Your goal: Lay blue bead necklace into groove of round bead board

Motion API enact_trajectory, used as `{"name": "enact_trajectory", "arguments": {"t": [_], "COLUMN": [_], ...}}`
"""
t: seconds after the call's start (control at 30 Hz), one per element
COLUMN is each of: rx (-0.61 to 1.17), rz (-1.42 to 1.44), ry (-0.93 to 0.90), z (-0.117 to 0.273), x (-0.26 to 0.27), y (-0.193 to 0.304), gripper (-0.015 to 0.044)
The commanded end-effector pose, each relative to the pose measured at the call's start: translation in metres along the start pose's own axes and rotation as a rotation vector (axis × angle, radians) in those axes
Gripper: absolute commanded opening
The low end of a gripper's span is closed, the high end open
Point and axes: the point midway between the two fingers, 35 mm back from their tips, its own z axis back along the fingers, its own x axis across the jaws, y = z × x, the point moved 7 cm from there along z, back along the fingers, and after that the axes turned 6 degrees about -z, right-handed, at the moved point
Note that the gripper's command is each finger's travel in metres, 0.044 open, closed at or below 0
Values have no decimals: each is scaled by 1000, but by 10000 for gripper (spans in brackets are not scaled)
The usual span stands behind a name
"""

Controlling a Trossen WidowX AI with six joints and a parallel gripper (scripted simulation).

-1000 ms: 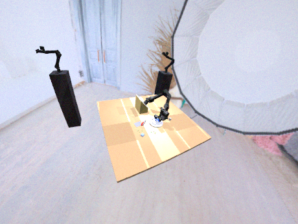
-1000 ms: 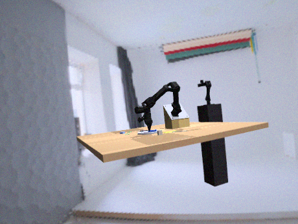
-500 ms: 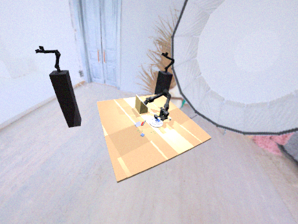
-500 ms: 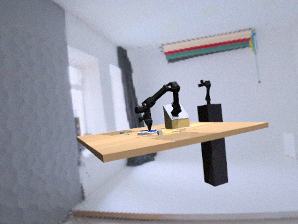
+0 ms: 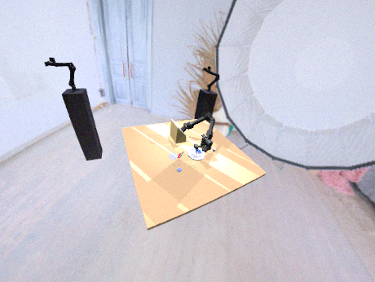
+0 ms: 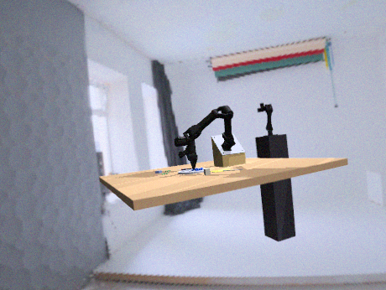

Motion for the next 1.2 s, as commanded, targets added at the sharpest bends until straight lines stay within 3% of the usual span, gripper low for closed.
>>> {"name": "enact_trajectory", "arguments": {"t": [0.0,0.33,0.37,0.43,0.6,1.17], "rx": [1,1,1,0,0,-5], "rz": [3,3,-15,-158,-630,-640], "ry": [0,0,1,2,3,-2], "z": [0,0,1,8,28,20], "x": [0,0,-1,-8,-31,-31], "y": [0,0,1,5,20,19], "gripper": [440,440,414,380,380,380]}}
